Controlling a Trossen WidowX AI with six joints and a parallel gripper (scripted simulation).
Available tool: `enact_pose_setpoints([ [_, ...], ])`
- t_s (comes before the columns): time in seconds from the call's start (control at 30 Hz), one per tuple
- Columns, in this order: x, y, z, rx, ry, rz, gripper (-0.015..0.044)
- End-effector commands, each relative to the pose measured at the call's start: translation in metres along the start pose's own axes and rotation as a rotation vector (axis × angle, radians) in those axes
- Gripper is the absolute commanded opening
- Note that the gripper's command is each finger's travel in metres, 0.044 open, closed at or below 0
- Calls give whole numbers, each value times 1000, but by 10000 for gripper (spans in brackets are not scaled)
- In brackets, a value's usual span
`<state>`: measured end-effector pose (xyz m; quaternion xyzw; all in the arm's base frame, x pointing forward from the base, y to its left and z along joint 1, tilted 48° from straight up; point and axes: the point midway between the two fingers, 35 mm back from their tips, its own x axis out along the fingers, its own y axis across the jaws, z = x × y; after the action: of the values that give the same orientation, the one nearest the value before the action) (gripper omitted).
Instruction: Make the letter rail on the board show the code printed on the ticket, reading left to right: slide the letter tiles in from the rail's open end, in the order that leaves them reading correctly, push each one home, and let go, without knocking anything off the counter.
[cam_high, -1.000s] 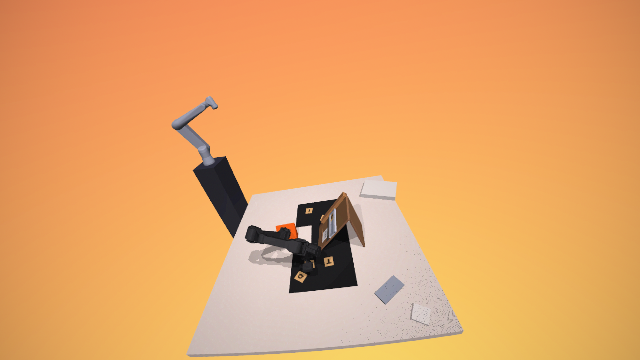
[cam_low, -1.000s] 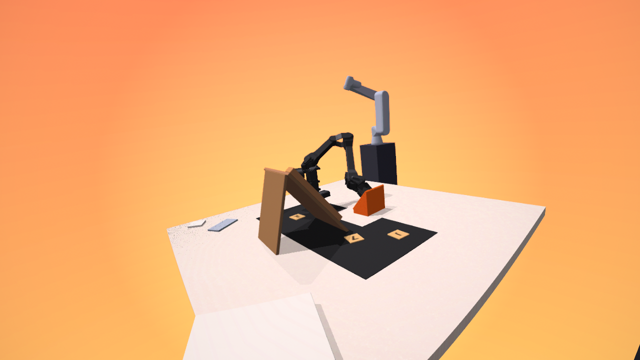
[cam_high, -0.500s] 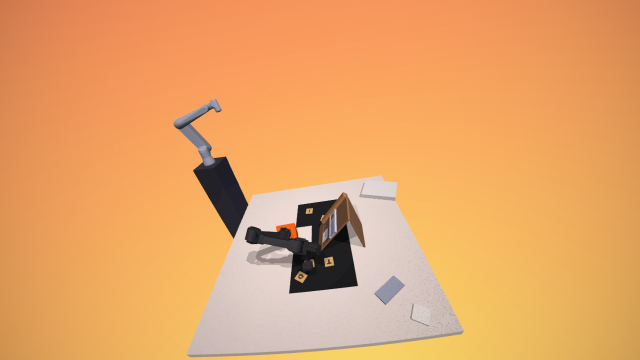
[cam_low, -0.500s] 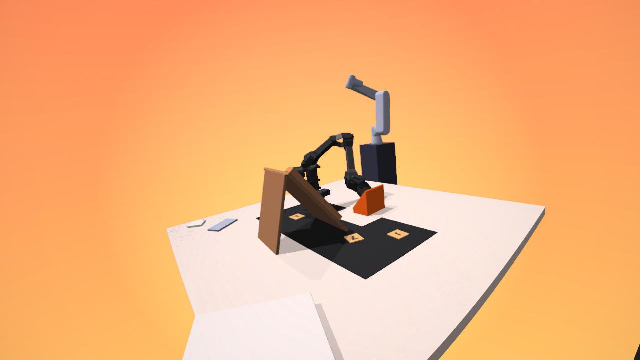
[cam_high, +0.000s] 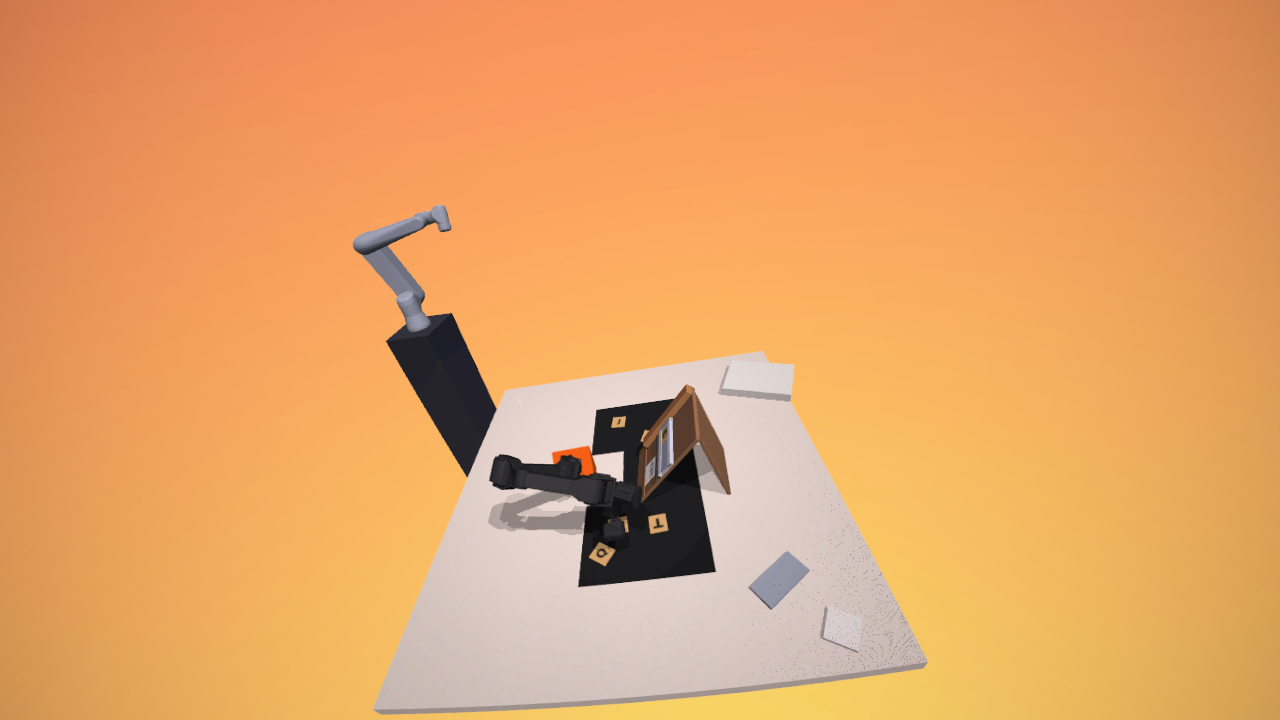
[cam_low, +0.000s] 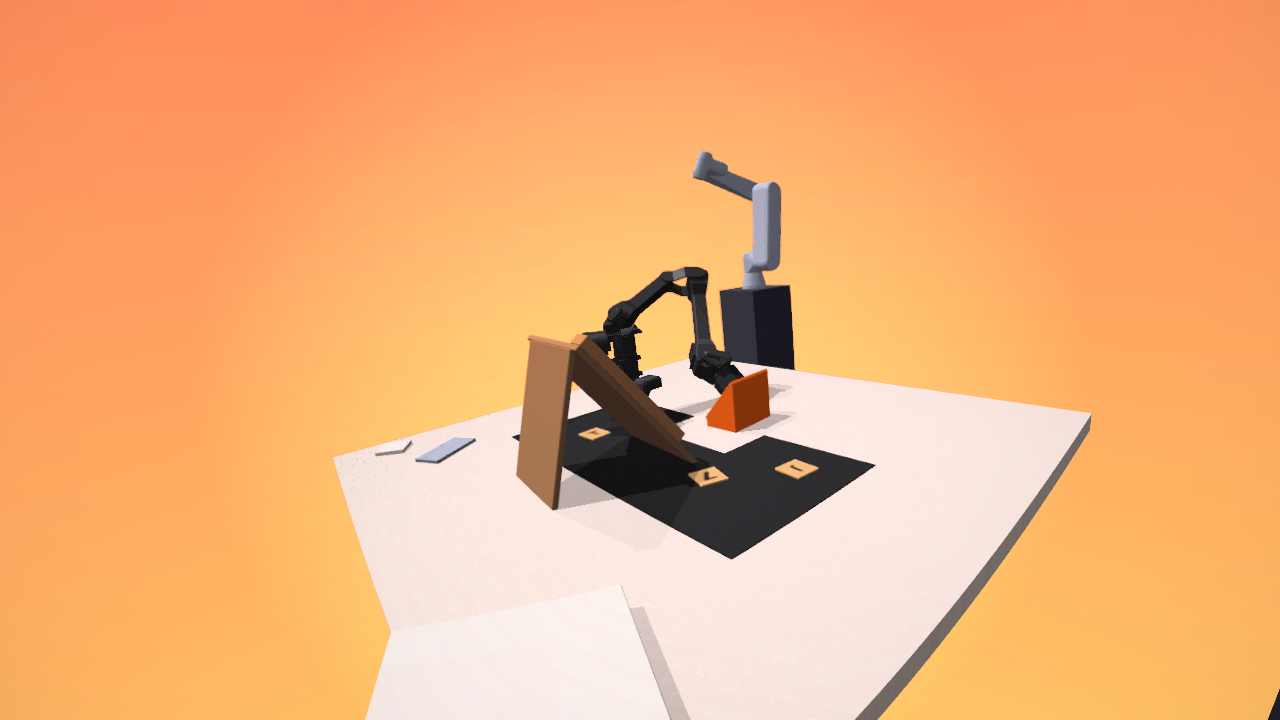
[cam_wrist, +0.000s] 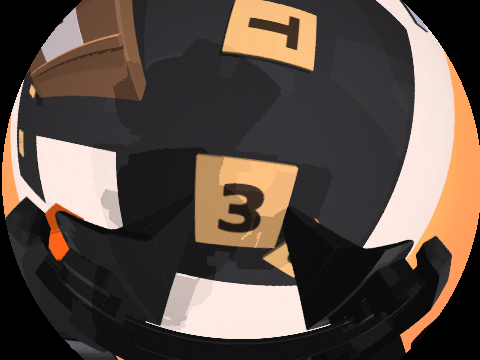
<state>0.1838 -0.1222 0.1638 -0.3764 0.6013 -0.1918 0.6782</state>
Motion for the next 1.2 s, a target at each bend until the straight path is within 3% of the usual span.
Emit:
enact_pose_setpoints([
  [0.0, -3, -1, 0, 6, -2, -5, 0],
  [0.57, -8, 2, 3, 4, -19, -1, 0],
  [1.17, -68, -16, 94, 99, -559, -60, 0],
])
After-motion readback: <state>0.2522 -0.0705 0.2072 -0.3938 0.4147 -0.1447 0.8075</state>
